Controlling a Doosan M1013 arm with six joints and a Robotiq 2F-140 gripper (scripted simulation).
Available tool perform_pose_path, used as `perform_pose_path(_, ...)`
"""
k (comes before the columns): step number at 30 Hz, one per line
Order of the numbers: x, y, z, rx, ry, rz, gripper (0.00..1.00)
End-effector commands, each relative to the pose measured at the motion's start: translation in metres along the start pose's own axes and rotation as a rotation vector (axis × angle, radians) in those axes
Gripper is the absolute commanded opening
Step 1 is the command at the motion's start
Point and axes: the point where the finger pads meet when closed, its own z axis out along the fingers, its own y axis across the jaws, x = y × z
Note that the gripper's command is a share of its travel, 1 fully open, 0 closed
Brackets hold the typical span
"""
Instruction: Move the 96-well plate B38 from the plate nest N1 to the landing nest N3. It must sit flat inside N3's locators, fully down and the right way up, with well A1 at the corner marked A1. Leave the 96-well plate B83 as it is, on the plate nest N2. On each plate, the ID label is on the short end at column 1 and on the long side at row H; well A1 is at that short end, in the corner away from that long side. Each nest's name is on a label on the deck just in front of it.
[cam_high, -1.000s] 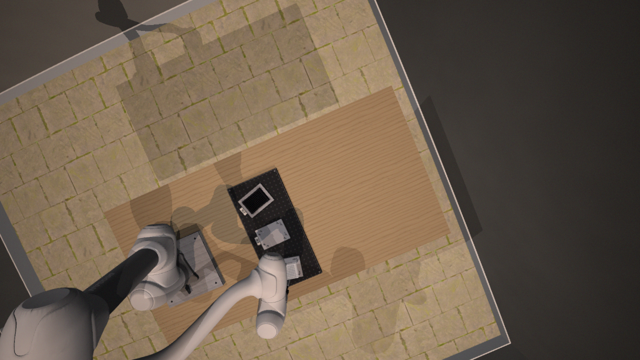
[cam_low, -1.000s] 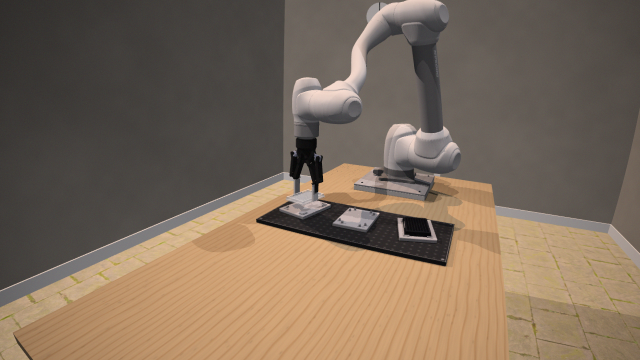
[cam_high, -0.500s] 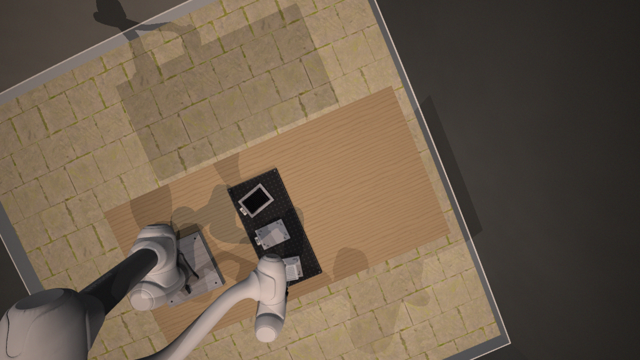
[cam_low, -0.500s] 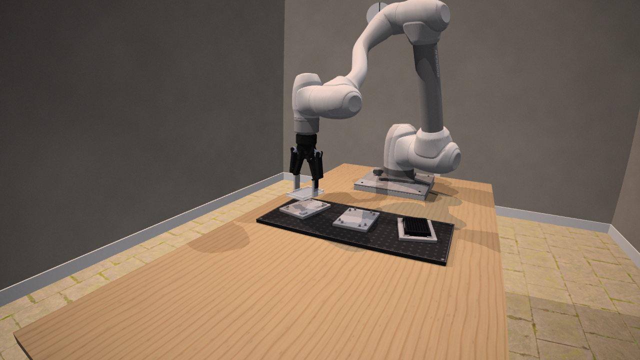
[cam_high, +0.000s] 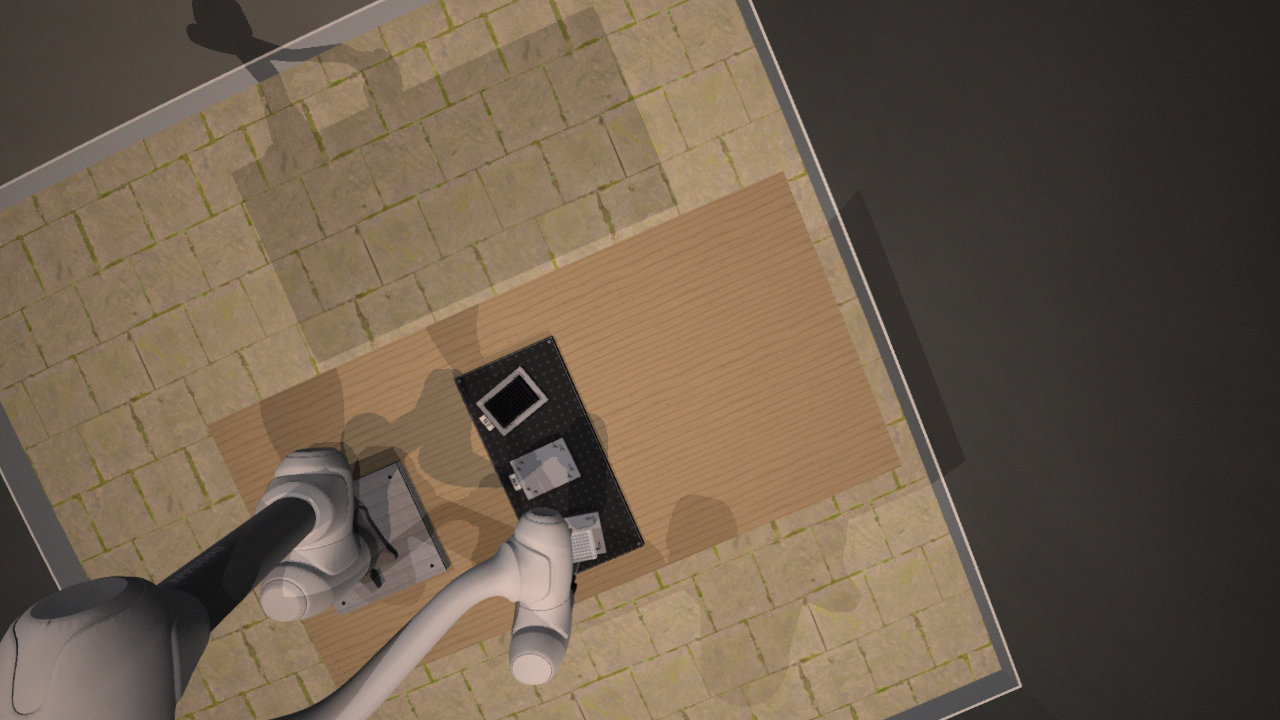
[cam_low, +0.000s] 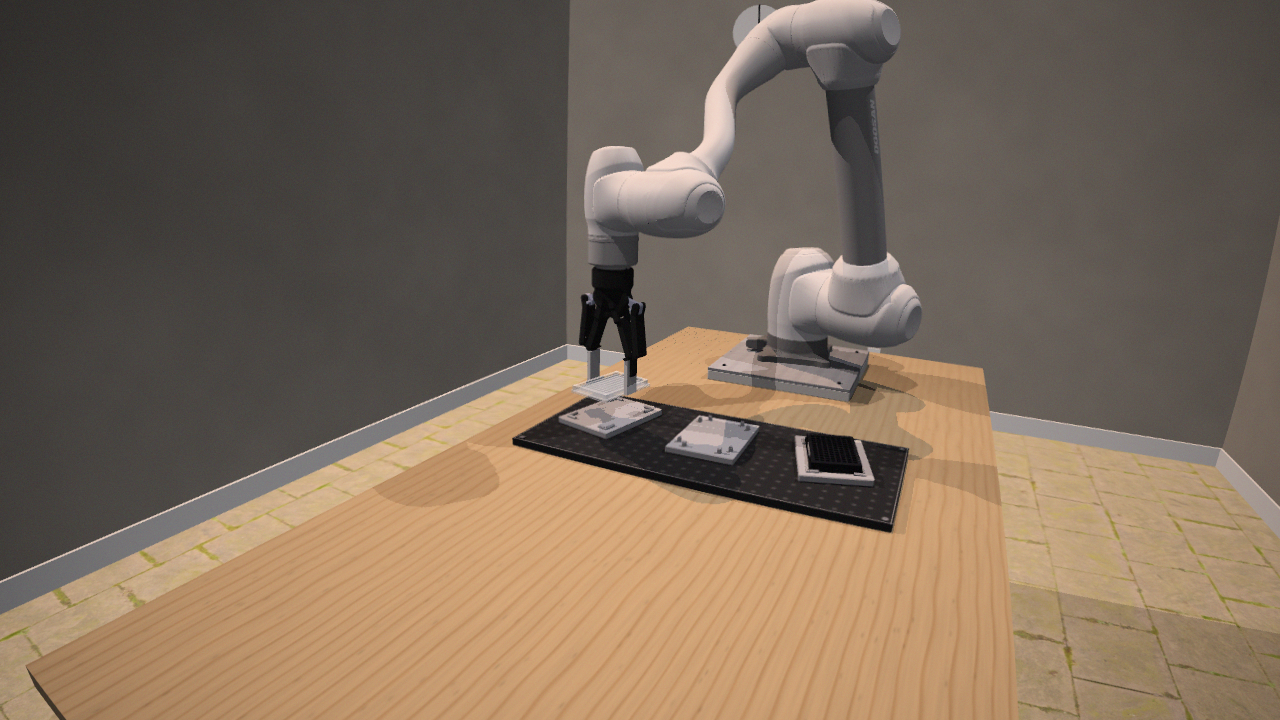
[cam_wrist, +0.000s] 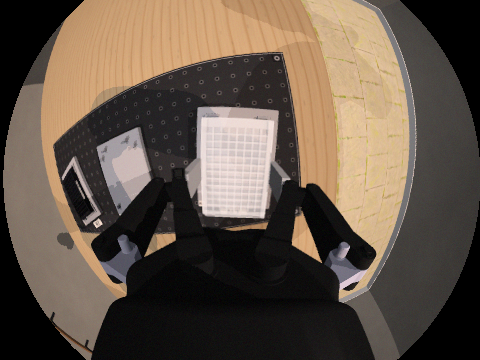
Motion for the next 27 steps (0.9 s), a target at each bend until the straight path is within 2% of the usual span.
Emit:
perform_pose_path(1,0.0,0.0,-0.0001,0.0,0.0,0.0,0.0)
perform_pose_path(19,0.0,0.0,-0.0001,0.0,0.0,-0.002,0.0)
perform_pose_path(27,0.0,0.0,-0.0001,0.0,0.0,-0.12,0.0)
